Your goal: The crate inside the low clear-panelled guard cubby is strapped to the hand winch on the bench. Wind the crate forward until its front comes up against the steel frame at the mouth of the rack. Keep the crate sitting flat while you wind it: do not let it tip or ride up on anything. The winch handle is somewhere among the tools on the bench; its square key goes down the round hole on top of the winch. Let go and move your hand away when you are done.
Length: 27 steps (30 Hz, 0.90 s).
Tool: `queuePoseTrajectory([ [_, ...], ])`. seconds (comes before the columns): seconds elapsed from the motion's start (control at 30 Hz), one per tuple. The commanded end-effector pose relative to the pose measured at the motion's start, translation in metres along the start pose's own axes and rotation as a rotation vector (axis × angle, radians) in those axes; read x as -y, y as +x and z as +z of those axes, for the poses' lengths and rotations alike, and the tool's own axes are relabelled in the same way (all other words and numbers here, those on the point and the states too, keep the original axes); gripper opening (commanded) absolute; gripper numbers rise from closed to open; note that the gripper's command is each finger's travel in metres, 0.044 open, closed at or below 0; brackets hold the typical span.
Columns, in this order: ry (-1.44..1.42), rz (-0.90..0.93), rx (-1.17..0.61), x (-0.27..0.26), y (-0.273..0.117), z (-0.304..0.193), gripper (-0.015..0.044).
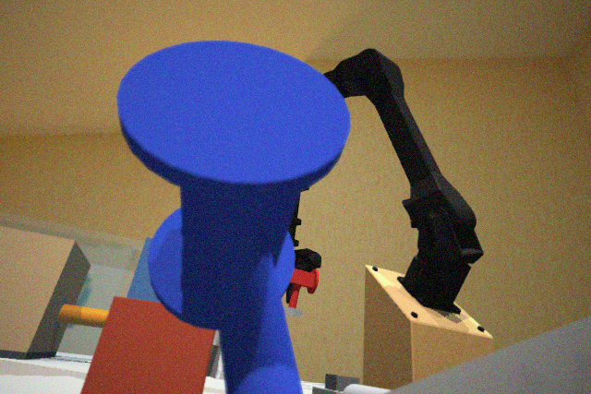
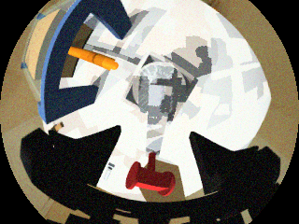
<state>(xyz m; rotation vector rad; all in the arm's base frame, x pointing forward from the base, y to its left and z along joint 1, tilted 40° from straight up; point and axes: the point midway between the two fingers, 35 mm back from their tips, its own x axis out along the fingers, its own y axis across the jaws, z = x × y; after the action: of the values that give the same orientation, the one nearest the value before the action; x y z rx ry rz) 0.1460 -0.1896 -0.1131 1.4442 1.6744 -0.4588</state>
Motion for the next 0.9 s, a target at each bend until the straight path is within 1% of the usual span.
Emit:
queuePoseTrajectory([
  [0.0, 0.006, 0.002, -0.014, 0.000, 0.013, -0.003, 0.0440],
  [0.5, 0.006, 0.003, -0.014, 0.000, 0.028, -0.003, 0.0440],
  [0.53, 0.000, -0.001, -0.007, 0.000, 0.022, -0.002, 0.0414],
  [0.87, 0.000, -0.001, -0.007, 0.000, 0.022, -0.002, 0.0151],
])
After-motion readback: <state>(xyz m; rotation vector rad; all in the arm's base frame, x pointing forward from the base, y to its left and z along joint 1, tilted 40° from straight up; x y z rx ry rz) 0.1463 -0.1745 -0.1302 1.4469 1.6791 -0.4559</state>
